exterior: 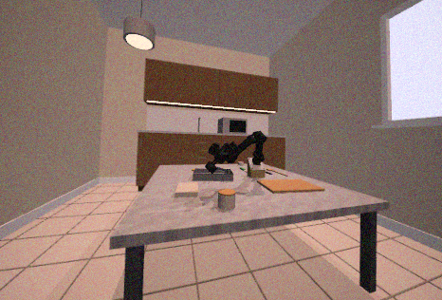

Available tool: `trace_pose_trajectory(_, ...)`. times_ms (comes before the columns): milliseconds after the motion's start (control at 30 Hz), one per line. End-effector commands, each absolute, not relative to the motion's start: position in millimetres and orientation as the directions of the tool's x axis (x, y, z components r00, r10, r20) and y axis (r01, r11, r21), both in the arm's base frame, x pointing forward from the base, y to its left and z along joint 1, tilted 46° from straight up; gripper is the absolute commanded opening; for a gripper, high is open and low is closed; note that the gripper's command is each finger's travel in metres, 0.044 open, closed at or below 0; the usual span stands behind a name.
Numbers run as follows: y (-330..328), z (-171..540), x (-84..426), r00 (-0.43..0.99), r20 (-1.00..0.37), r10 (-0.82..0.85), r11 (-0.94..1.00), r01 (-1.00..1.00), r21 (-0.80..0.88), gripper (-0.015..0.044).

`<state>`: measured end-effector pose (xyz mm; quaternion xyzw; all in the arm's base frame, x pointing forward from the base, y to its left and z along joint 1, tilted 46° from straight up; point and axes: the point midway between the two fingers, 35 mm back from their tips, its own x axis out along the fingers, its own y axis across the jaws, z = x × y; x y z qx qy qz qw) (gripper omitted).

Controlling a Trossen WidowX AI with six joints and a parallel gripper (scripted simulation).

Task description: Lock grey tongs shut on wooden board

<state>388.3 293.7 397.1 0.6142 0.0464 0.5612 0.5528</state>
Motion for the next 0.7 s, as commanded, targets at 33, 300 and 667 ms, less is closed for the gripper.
trace_pose_trajectory(33,293.3,396.3,389.5,0.369,0.635,0.678,-0.381,-0.563,0.734,0.044)
trace_pose_trajectory(300,273.5,333.2,460.4,0.571,0.379,0.728,-0.146,-0.411,0.9,0.044)
trace_pose_trajectory(667,183.7,189.5,535.6,0.729,-0.19,0.657,0.204,0.071,0.976,0.044)
